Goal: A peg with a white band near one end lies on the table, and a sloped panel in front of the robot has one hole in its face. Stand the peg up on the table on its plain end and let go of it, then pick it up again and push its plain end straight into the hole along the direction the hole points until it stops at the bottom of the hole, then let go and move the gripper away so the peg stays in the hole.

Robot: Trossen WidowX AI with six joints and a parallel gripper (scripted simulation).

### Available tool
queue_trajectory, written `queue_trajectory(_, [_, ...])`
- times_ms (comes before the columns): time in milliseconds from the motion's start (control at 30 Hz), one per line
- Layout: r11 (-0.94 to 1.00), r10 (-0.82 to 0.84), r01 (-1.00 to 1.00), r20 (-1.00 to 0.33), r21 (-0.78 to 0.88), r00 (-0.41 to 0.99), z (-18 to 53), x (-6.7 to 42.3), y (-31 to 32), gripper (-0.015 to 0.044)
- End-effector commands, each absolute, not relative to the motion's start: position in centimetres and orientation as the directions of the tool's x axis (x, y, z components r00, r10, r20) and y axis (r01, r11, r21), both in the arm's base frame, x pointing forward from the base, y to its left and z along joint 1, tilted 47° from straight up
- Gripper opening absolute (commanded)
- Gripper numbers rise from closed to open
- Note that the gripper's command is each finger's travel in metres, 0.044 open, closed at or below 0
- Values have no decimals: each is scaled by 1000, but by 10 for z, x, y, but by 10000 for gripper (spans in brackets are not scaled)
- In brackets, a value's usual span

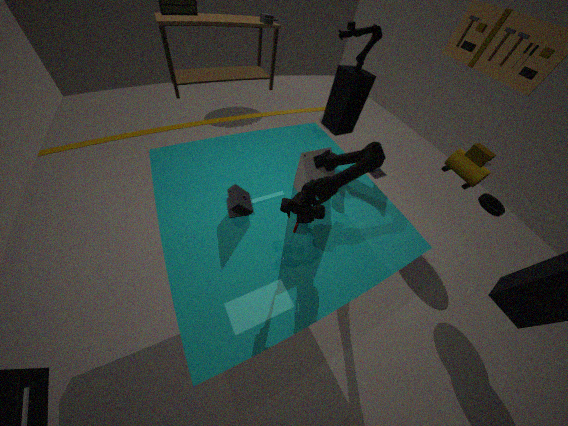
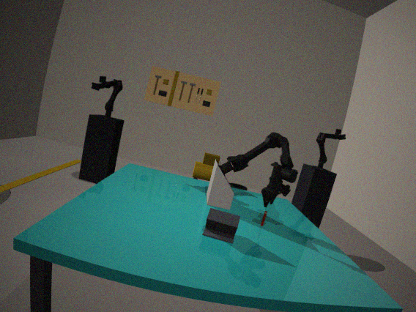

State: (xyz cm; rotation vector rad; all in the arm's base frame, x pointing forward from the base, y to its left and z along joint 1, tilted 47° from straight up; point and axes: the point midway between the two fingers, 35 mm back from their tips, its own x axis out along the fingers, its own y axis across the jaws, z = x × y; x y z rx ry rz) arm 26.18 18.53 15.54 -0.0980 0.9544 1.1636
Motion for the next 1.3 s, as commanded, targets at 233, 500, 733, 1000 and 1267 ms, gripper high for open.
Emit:
queue_trajectory(233, [281,729,-937,-681,209,66,153,262,186,440])
queue_trajectory(500, [148,729,-987,-681,63,66,152,262,187,440])
queue_trajectory(733, [28,729,-997,-681,-67,66,151,262,188,440])
queue_trajectory(1000, [-111,729,-971,-681,-213,66,151,263,189,440])
queue_trajectory(1267, [-246,730,-904,-681,-350,66,150,263,190,440])
